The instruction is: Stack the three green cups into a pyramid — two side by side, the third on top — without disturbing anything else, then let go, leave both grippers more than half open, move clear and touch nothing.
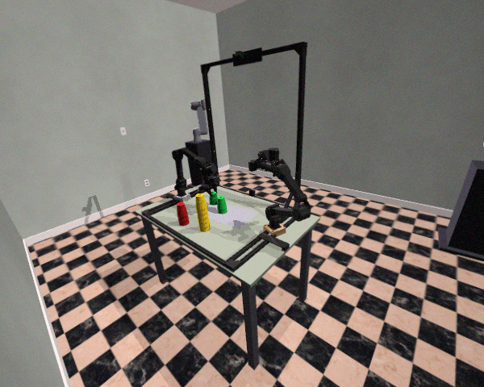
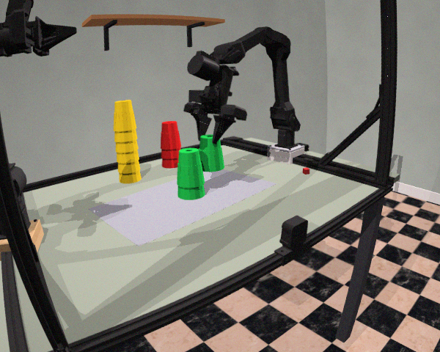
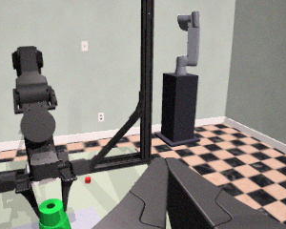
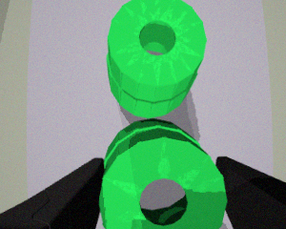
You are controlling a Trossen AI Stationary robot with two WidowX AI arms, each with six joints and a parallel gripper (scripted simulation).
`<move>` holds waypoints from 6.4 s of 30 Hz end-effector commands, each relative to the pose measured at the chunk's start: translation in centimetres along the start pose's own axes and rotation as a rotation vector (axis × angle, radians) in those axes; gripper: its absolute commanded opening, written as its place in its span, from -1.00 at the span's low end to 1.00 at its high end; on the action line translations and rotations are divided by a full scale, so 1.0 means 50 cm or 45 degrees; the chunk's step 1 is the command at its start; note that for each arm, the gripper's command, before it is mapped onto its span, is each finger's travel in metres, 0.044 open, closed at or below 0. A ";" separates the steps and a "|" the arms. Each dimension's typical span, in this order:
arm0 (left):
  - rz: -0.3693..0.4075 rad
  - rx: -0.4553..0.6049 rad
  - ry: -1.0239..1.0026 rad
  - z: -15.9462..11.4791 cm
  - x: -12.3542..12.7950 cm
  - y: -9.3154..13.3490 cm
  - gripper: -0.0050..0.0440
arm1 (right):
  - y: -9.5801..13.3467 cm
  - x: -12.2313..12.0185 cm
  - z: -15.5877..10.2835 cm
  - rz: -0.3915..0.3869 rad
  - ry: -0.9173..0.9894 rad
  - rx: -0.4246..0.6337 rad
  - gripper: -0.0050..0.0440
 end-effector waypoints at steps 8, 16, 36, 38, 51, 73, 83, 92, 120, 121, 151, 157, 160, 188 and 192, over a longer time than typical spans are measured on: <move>0.001 -0.004 -0.004 0.002 0.000 0.001 -0.80 | -0.046 -0.003 -0.031 -0.005 0.006 0.015 -0.80; 0.001 -0.004 -0.004 0.002 0.000 0.001 -0.80 | -0.062 -0.003 -0.036 -0.005 0.006 0.015 -0.80; 0.001 -0.004 -0.004 0.002 0.000 0.001 -0.80 | -0.108 -0.005 -0.055 -0.005 0.006 0.015 -0.80; 0.001 -0.004 -0.004 0.002 0.000 0.001 -0.80 | -0.108 -0.005 -0.055 -0.005 0.006 0.015 -0.80; 0.001 -0.004 -0.004 0.002 0.000 0.001 -0.80 | -0.100 -0.004 -0.048 0.000 0.000 -0.001 -0.80; 0.001 -0.004 -0.004 0.002 0.000 0.001 -0.80 | -0.100 -0.004 -0.048 0.000 0.000 -0.001 -0.41; 0.001 -0.004 -0.004 0.002 0.000 0.001 -0.80 | -0.100 -0.004 -0.048 0.000 0.000 -0.001 -0.14; 0.001 -0.004 -0.004 0.002 0.000 0.001 -0.80 | -0.100 -0.004 -0.048 0.000 0.000 -0.001 0.05; 0.001 -0.004 -0.004 0.002 0.000 0.001 -0.80 | -0.100 -0.004 -0.048 0.000 0.000 -0.001 0.76; 0.001 -0.004 -0.004 0.002 0.000 0.001 -0.80 | -0.100 -0.004 -0.048 0.000 0.000 -0.001 0.78; 0.001 -0.004 -0.004 0.002 0.000 0.001 -0.80 | -0.100 -0.004 -0.048 0.000 0.000 -0.001 1.00; 0.001 -0.004 -0.004 0.002 0.000 0.001 -0.80 | -0.100 -0.004 -0.048 0.000 0.000 -0.001 1.00; 0.001 -0.004 -0.004 0.002 0.000 0.001 -0.80 | -0.100 -0.004 -0.048 0.000 0.000 -0.001 1.00; 0.001 -0.004 -0.004 0.002 0.000 0.001 -0.80 | -0.100 -0.004 -0.048 0.000 0.000 -0.001 1.00; 0.001 -0.004 -0.004 0.002 0.000 0.001 -0.80 | -0.100 -0.004 -0.048 0.000 0.000 -0.001 1.00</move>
Point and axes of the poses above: on each arm, the point midway between the two fingers, 35 mm back from their tips, its own y axis back along the fingers, its own x axis across the jaws, z = x × y, the point moved 3 cm from there along y, back along the fingers, and after that the axes turned 4 degrees about -y, right-handed, at the moved point
